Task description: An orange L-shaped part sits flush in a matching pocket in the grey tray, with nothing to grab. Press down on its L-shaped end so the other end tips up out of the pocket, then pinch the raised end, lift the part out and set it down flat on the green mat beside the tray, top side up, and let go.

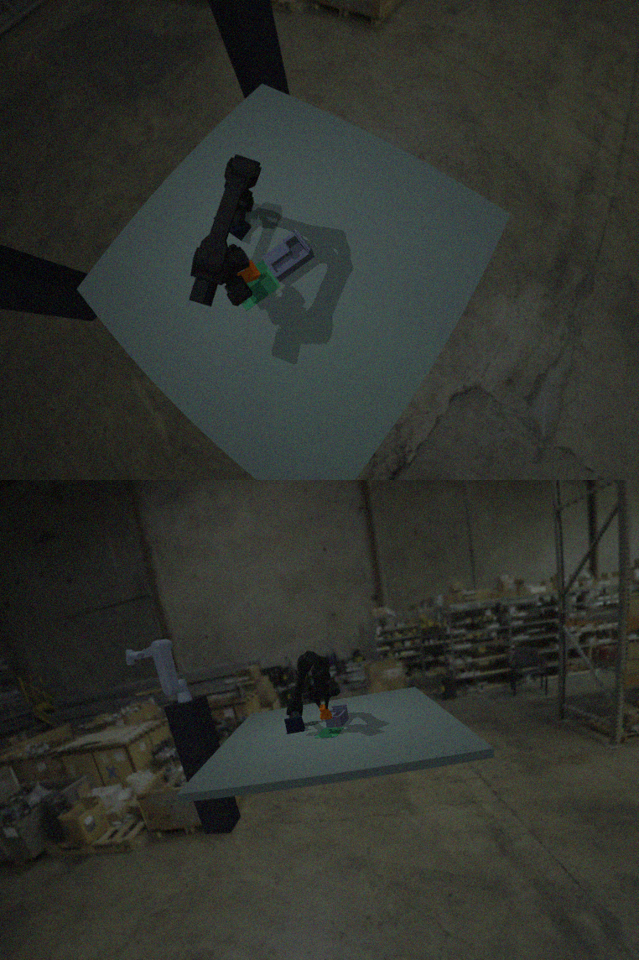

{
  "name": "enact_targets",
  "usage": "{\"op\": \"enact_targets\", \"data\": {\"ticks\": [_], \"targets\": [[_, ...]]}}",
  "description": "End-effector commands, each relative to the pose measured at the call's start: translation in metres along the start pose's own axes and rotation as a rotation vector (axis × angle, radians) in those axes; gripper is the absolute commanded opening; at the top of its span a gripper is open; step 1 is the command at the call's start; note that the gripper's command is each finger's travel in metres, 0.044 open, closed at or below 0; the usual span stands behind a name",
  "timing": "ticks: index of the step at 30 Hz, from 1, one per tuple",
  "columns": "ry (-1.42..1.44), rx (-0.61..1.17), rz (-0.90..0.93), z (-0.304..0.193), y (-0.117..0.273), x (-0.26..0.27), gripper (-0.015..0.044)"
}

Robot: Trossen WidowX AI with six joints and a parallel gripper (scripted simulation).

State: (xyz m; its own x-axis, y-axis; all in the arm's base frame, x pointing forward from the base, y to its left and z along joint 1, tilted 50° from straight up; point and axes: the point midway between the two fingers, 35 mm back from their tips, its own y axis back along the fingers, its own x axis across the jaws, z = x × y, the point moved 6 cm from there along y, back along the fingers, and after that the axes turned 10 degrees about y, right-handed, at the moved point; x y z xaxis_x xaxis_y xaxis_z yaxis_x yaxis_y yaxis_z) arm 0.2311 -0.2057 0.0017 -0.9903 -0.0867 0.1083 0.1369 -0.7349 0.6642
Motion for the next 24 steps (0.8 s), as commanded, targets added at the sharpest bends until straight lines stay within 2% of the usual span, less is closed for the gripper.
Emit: {"op": "enact_targets", "data": {"ticks": [1, 24], "targets": [[-0.004, -0.001, -0.004, 0.0, -0.007, 0.0, 0.0], [-0.004, -0.002, -0.005, 0.0, -0.042, 0.0, 0.0]]}}
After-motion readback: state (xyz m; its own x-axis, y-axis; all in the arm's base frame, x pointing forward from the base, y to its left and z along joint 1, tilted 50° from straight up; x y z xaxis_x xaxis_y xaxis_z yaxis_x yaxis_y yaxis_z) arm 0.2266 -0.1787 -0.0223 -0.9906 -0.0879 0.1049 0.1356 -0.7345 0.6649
